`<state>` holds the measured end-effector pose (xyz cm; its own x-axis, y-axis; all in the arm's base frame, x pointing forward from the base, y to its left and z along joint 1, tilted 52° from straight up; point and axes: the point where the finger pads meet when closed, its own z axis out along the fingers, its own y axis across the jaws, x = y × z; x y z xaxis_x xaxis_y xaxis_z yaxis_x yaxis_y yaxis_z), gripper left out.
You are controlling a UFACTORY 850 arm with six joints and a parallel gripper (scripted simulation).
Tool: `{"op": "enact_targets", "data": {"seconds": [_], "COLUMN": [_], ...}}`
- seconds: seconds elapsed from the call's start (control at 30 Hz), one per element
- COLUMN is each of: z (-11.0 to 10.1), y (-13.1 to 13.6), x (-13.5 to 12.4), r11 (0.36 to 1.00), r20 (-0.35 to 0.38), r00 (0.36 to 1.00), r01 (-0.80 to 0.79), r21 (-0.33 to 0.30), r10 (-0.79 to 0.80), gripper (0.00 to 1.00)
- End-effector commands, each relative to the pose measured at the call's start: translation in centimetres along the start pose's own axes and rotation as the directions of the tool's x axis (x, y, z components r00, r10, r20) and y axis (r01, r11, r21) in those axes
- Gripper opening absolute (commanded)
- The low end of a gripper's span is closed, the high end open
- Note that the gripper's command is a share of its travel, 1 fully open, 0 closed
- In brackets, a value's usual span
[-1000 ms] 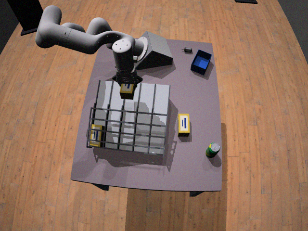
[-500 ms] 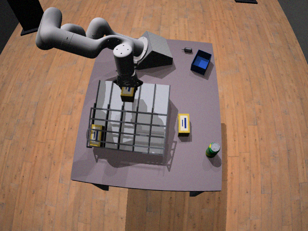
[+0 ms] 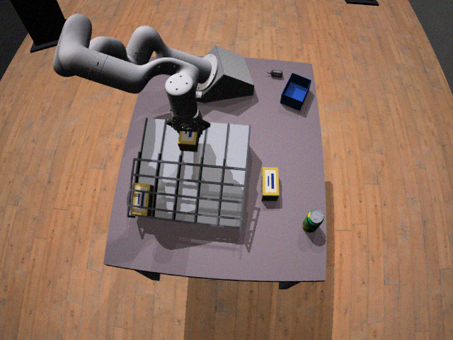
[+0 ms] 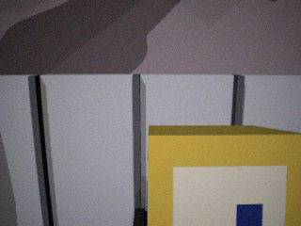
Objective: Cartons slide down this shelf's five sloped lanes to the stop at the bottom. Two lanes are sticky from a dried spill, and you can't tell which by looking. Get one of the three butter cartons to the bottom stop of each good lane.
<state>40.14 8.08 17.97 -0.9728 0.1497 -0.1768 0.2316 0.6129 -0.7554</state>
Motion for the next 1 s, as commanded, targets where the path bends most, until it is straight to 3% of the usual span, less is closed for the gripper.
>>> {"op": "enact_targets", "data": {"seconds": [0.0,0.1,0.13,0.67,0.7,0.97], "z": [-0.06,-0.06,-0.13,-0.13,-0.09,-0.09], "y": [0.02,0.02,-0.04,-0.04,-0.01,-0.01], "x": [-0.04,-0.04,-0.01,-0.01,0.02,0.02], "r11": [1.000,1.000,1.000,1.000,1.000,1.000], "r20": [0.000,0.000,-0.099,-0.099,-0.196,-0.196], "r00": [1.000,1.000,0.995,0.995,0.981,0.981], "r01": [-0.001,-0.001,-0.001,-0.001,0.001,0.001], "r21": [-0.001,-0.001,-0.001,-0.001,-0.001,-0.001], "r10": [0.001,0.001,0.001,0.001,-0.002,-0.002], "gripper": [0.00,0.00,0.00,0.00,0.00,0.00]}}
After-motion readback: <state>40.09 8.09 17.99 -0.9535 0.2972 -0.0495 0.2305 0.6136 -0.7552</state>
